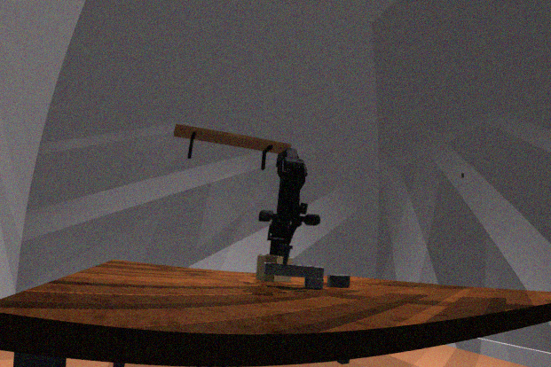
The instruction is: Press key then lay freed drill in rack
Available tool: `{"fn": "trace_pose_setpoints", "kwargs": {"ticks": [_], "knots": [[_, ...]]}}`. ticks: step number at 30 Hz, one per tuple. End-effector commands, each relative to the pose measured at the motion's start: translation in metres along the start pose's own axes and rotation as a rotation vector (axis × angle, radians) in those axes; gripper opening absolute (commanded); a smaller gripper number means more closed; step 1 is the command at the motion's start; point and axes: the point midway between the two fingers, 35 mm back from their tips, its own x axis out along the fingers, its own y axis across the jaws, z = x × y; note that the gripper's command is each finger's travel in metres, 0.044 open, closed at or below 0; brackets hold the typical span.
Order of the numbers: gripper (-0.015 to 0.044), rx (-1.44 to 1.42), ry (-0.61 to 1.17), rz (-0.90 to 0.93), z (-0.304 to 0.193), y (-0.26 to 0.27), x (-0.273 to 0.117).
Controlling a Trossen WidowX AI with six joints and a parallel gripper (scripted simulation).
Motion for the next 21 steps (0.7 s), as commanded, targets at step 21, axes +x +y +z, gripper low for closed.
{"fn": "trace_pose_setpoints", "kwargs": {"ticks": [21], "knots": [[0.0,0.002,0.041,0.003,-0.0086,0.0,0.0218]]}}
